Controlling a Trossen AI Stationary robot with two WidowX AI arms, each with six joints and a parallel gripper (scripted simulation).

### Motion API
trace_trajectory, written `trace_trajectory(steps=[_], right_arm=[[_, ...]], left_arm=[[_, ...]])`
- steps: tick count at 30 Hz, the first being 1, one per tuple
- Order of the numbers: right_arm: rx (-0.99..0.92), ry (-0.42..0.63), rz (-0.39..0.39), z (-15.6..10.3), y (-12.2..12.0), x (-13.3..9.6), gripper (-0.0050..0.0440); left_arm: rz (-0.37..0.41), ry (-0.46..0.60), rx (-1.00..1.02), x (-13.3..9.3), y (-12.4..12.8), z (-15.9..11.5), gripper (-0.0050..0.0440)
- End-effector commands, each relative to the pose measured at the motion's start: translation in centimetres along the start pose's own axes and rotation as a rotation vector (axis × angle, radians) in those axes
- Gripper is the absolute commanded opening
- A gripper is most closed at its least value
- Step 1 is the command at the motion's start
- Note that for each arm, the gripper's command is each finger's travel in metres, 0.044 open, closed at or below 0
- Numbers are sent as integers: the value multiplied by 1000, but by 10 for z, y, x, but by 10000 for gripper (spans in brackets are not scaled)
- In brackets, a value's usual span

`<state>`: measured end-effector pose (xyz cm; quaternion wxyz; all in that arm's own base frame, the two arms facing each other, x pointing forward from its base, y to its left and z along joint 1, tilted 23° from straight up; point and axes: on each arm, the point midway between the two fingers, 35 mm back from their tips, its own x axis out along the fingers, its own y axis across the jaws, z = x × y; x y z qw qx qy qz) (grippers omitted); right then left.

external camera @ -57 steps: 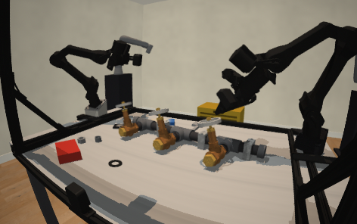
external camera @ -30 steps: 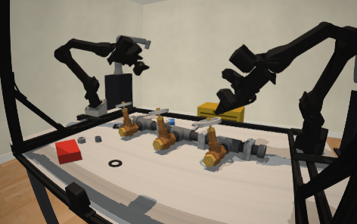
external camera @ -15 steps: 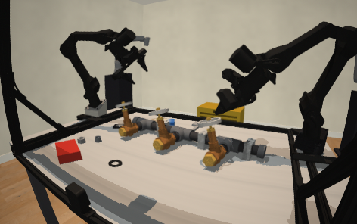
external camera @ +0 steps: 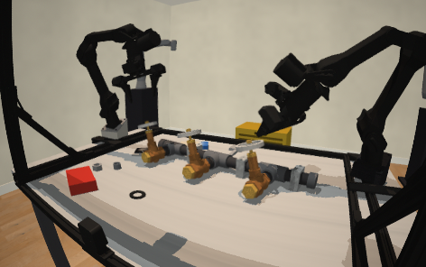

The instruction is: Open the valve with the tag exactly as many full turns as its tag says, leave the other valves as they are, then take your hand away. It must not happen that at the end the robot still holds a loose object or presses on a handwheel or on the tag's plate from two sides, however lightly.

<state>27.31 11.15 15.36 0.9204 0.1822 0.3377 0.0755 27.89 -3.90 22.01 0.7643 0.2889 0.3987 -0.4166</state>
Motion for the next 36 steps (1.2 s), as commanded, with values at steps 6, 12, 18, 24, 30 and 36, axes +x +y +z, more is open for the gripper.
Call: trace_trajectory(steps=[6, 12, 18, 24, 30, 36], right_arm=[[0, -1, 0, 0, 0, 0, 400], [0, -1, 0, 0, 0, 0, 400], [0, -1, 0, 0, 0, 0, 400], [0, -1, 0, 0, 0, 0, 400], [0, -1, 0, 0, 0, 0, 400], [0, -1, 0, 0, 0, 0, 400]], left_arm=[[4, -22, -198, 29, -12, -22, 400], [14, -35, -390, 56, -28, -46, 400], [23, -59, -678, 95, -58, -85, 400], [27, -83, -932, 128, -91, -120, 400], [27, -84, -940, 129, -92, -121, 400], [27, -84, -940, 129, -92, -121, 400]])
